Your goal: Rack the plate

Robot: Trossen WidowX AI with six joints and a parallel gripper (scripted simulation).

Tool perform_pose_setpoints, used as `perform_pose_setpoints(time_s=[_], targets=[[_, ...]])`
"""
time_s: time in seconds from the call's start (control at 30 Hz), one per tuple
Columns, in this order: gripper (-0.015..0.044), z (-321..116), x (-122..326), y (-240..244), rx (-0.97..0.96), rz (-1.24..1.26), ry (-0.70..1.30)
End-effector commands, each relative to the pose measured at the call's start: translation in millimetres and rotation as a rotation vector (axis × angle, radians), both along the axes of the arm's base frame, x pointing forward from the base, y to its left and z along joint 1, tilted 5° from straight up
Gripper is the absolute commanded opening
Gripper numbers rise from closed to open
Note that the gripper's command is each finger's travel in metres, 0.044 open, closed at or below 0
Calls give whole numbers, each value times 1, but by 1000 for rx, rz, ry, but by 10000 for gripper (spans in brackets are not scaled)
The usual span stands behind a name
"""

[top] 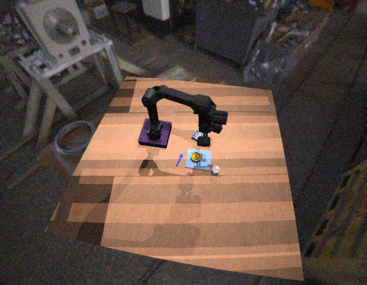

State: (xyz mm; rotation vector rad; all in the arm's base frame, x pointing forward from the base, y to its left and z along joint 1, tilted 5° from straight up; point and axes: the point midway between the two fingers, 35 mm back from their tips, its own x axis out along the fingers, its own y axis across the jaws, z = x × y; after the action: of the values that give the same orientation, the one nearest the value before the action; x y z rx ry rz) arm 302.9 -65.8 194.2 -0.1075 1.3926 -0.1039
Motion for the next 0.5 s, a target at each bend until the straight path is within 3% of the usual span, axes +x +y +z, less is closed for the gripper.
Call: perform_pose_setpoints(time_s=[0.0, 0.2, 0.47], targets=[[400, 0, -24, -21, 54, -28, 85], [400, -8, -27, -25, 66, -35, 101], [400, -105, -24, -24, 66, -35, 101]])
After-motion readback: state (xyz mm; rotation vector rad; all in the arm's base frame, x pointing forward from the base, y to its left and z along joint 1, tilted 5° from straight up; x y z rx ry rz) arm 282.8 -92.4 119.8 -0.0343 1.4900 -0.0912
